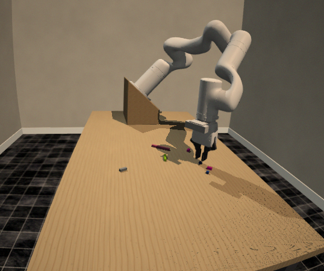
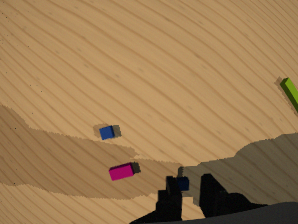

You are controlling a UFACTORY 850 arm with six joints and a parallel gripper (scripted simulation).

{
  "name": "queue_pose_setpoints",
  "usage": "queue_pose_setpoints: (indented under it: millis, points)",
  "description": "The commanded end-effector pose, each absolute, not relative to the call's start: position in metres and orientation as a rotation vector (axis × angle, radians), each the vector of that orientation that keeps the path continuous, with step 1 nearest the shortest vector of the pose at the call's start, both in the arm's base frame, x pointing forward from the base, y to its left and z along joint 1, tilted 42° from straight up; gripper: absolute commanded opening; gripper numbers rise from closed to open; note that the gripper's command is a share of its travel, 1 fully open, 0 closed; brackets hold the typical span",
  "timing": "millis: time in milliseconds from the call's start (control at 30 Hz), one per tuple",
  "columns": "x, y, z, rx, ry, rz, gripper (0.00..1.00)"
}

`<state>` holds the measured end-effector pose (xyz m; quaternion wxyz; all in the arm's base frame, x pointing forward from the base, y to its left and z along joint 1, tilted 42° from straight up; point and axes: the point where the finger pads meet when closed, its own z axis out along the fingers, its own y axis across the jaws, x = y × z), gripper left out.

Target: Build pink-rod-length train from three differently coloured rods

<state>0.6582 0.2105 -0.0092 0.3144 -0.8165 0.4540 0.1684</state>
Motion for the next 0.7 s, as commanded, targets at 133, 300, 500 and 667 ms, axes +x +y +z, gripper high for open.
queue_pose_setpoints:
  millis: [133,300,500,667]
  points:
    - [0.6593,0.2137,-0.0125,-2.151,1.196,0.441,0.24]
    - [0.6593,0.2141,-0.0129,-2.151,1.196,0.441,0.24]
    - [0.6593,0.2141,-0.0130,-2.151,1.196,0.441,0.24]
    - [0.6593,0.2141,-0.0130,-2.151,1.196,0.441,0.24]
